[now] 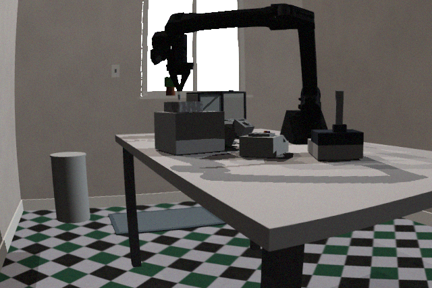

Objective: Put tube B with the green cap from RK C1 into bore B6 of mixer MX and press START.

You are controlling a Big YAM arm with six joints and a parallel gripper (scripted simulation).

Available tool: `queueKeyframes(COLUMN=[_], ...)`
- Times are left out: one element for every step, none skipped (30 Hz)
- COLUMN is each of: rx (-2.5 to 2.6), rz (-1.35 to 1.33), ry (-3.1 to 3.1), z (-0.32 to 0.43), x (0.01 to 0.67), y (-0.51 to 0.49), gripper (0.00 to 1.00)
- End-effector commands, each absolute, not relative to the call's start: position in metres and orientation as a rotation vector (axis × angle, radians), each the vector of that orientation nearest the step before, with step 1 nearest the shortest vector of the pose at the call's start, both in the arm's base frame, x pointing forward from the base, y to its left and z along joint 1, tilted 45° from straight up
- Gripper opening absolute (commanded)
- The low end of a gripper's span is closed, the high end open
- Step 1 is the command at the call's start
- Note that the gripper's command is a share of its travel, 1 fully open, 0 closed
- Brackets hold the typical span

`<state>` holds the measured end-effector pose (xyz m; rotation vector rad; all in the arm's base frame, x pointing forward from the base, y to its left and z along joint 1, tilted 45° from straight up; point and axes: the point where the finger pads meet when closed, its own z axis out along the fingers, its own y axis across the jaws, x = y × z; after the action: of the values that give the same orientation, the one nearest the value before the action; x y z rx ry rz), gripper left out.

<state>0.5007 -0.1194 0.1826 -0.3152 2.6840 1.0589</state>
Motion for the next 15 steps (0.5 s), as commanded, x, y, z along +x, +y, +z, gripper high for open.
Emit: queueKeyframes(rx=[-0.322,-0.321,-0.322,-0.321,-0.320,-0.320,-0.320,-0.319,-0.319,-0.319,-0.319,-0.318,-0.318,-0.318,-0.317], rz=[1.053,1.053,1.050,1.049,1.049,1.049,1.049,1.049,1.048,1.048,1.048,1.048,1.048,1.048,1.048], ry=[2.677,2.677,2.675,2.675,2.675,2.675,2.675,2.675,2.675,2.675,2.675,2.675,2.675,2.675,2.675], z=[0.1764,0.1763,0.1772,0.1774,0.1774,0.1774,0.1773,0.1773,0.1773,0.1773,0.1773,0.1773,0.1773,0.1772,0.1772], x=[0.5044,0.5043,0.5050,0.5051,0.5050,0.5050,0.5049,0.5049,0.5049,0.5049,0.5049,0.5049,0.5048,0.5048,0.5048], y=[-0.1251,-0.1254,-0.1260,-0.1263,-0.1266,-0.1268,-0.1270,-0.1272,-0.1274,-0.1274,-0.1274,-0.1276,-0.1278,-0.1280,-0.1282], gripper=[0.09,0.09,0.09,0.09,0.09,0.09,0.09,0.09,0.09,0.09,0.09,0.09,0.09,0.09,0.09])
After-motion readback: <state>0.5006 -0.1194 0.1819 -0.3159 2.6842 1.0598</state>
